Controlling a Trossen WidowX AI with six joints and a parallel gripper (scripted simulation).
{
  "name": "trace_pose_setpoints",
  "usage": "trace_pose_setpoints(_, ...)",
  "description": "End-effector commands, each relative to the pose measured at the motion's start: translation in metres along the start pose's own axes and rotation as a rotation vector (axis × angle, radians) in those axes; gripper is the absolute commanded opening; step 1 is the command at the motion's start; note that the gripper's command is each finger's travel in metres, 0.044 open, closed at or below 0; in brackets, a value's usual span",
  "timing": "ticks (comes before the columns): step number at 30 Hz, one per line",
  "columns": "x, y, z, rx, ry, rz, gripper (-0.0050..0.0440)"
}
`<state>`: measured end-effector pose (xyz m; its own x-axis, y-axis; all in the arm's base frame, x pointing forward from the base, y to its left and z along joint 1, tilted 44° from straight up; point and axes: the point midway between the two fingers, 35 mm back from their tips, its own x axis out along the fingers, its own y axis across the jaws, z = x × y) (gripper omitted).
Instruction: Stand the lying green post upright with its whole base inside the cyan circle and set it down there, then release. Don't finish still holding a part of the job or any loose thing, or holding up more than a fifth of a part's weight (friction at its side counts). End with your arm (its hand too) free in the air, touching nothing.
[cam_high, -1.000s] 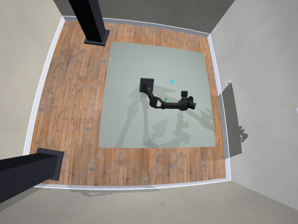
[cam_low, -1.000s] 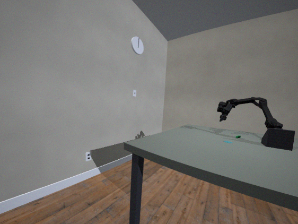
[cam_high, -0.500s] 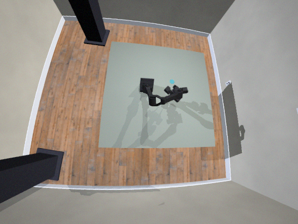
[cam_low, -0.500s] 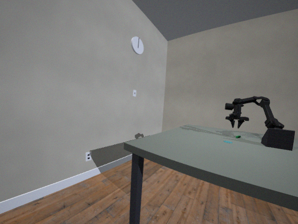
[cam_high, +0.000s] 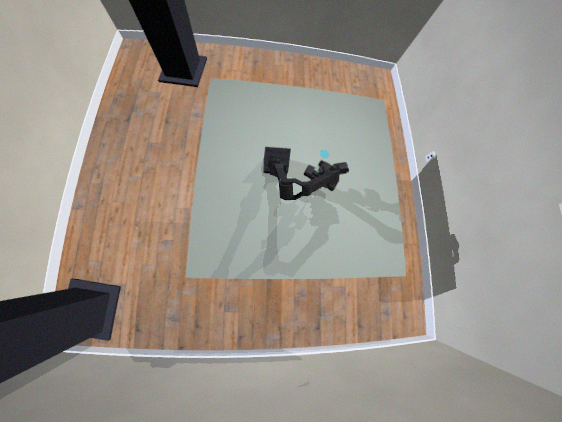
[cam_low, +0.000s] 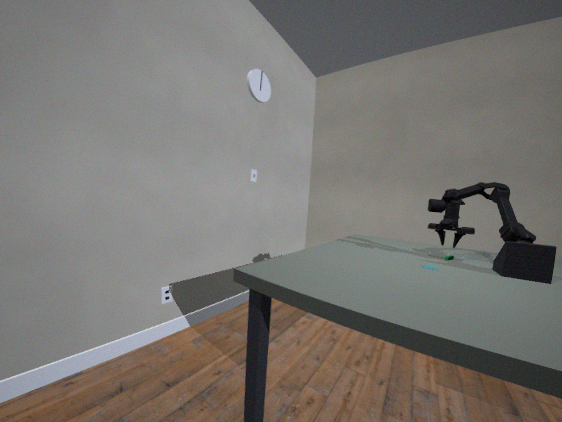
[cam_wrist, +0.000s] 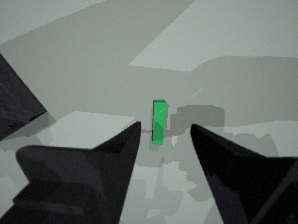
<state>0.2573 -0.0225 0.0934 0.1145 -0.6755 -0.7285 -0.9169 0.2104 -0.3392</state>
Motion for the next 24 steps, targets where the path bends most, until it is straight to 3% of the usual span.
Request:
trace_pose_setpoints(1,0.017,0.003,-0.003,-0.009,0.013,0.008,0.0232)
trace_pose_setpoints(24,0.047,0.003,-0.003,-0.009,0.013,0.008,0.0232)
